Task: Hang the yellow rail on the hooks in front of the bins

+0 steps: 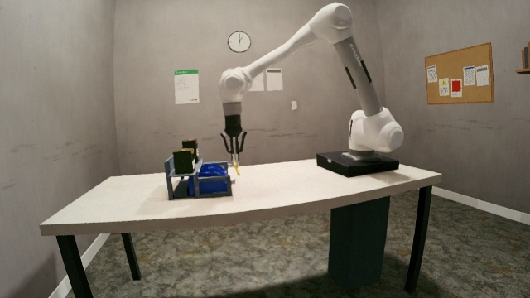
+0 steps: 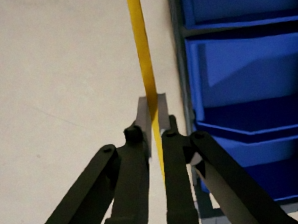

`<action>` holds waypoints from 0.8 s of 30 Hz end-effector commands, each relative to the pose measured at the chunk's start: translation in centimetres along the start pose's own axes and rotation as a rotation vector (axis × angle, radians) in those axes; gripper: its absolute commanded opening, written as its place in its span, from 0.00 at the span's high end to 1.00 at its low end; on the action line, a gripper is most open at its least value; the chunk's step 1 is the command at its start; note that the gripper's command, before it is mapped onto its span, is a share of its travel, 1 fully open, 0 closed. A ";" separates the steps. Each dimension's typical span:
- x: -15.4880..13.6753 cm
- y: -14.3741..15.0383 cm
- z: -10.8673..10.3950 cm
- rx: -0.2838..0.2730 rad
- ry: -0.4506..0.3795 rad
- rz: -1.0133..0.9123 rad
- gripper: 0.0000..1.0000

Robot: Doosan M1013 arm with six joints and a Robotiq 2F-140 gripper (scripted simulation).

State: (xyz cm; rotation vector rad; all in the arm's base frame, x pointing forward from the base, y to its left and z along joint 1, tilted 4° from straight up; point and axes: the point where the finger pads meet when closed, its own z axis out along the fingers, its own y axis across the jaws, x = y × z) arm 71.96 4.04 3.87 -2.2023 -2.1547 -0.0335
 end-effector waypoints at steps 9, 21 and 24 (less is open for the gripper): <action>0.0 0.5 0.1 0.000 0.000 0.000 0.90; 0.0 1.2 0.3 0.000 0.000 0.000 0.90; 0.0 1.2 0.3 0.000 0.000 0.000 0.90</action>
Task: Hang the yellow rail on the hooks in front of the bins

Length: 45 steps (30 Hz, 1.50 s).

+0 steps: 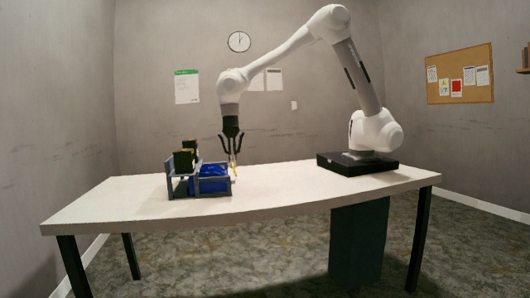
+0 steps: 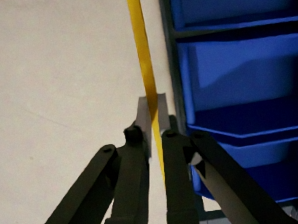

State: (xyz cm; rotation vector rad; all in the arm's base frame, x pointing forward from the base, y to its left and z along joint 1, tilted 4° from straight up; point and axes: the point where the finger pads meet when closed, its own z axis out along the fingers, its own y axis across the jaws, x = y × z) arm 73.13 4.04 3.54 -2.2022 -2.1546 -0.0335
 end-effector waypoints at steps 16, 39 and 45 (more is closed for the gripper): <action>0.0 1.7 0.4 0.000 0.000 0.000 0.90; 0.0 1.6 1.6 0.000 0.000 0.000 0.90; 0.0 1.6 1.6 0.000 0.000 0.000 0.90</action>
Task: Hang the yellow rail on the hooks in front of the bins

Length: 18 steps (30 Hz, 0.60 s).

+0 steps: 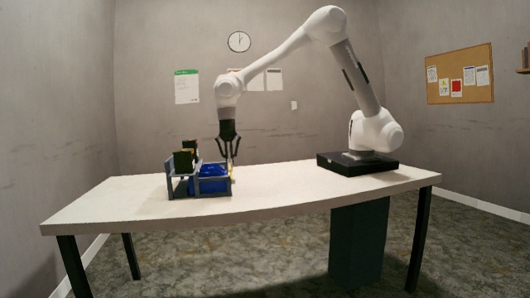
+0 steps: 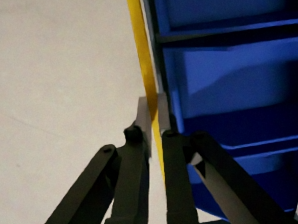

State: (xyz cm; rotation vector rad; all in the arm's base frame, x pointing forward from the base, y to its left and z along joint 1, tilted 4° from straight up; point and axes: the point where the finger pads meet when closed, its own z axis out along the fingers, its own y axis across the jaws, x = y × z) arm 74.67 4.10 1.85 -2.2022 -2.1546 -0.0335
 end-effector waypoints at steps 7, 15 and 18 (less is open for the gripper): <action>0.0 0.0 0.1 0.000 0.000 0.000 0.90; 0.0 0.0 0.4 0.000 0.000 0.000 0.90; 0.0 0.0 0.4 0.000 0.000 0.000 0.90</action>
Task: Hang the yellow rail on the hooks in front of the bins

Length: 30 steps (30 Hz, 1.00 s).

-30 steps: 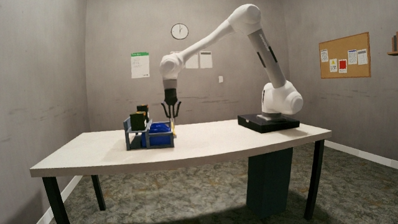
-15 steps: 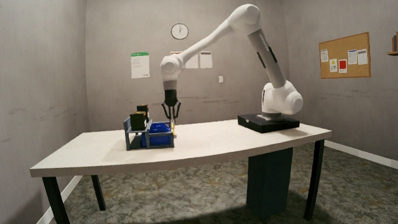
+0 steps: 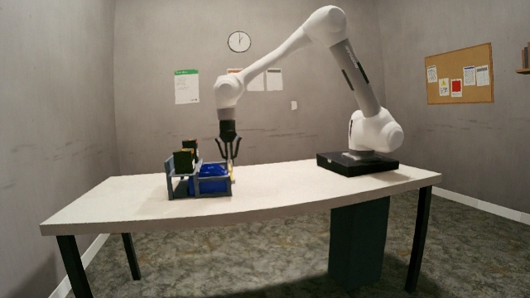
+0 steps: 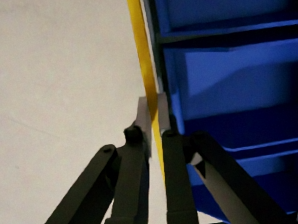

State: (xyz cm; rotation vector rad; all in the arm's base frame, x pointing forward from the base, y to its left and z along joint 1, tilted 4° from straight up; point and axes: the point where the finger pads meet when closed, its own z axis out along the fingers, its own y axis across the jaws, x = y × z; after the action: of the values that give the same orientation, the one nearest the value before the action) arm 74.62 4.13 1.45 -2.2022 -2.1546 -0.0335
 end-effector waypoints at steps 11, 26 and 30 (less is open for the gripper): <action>0.0 0.0 0.2 0.000 0.000 0.000 0.90; 0.0 0.0 0.4 0.000 0.000 0.000 0.90; 0.0 0.0 0.4 0.000 0.000 0.000 0.90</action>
State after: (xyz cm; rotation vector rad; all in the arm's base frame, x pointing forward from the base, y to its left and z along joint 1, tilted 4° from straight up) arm 74.62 4.15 1.04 -2.2023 -2.1547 -0.0336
